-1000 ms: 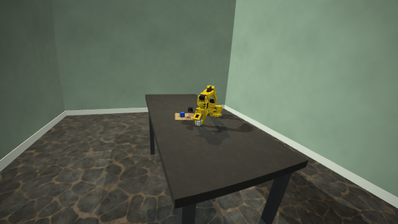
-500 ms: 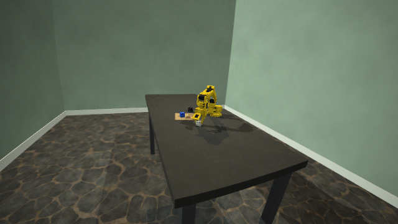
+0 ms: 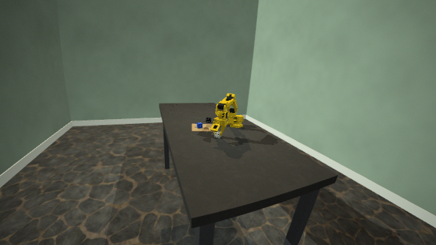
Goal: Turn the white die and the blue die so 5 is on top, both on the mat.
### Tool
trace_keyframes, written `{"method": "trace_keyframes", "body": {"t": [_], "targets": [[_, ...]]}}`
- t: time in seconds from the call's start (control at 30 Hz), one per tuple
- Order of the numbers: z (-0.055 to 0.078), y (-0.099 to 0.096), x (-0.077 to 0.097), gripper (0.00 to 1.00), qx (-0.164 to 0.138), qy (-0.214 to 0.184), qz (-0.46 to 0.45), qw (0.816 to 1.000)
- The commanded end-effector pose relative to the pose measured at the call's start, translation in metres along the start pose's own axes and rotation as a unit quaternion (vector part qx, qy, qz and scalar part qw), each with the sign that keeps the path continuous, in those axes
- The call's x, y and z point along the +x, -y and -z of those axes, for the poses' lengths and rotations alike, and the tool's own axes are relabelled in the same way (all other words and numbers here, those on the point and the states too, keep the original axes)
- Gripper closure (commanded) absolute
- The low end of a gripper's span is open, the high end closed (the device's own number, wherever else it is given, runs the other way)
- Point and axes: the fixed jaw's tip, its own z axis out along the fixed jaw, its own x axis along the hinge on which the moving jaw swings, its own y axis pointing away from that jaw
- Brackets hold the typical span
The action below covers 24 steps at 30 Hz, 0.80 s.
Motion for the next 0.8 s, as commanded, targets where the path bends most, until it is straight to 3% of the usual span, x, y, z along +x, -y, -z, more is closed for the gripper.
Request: {"method": "trace_keyframes", "body": {"t": [0.0, 0.4, 0.77], "targets": [[0.007, 0.002, -0.005, 0.97, -0.001, 0.02, -0.002, 1.0], [0.009, 0.002, -0.005, 1.0, -0.001, 0.021, -0.002, 1.0], [0.032, 0.0, -0.005, 1.0, -0.002, 0.031, -0.001, 1.0]]}}
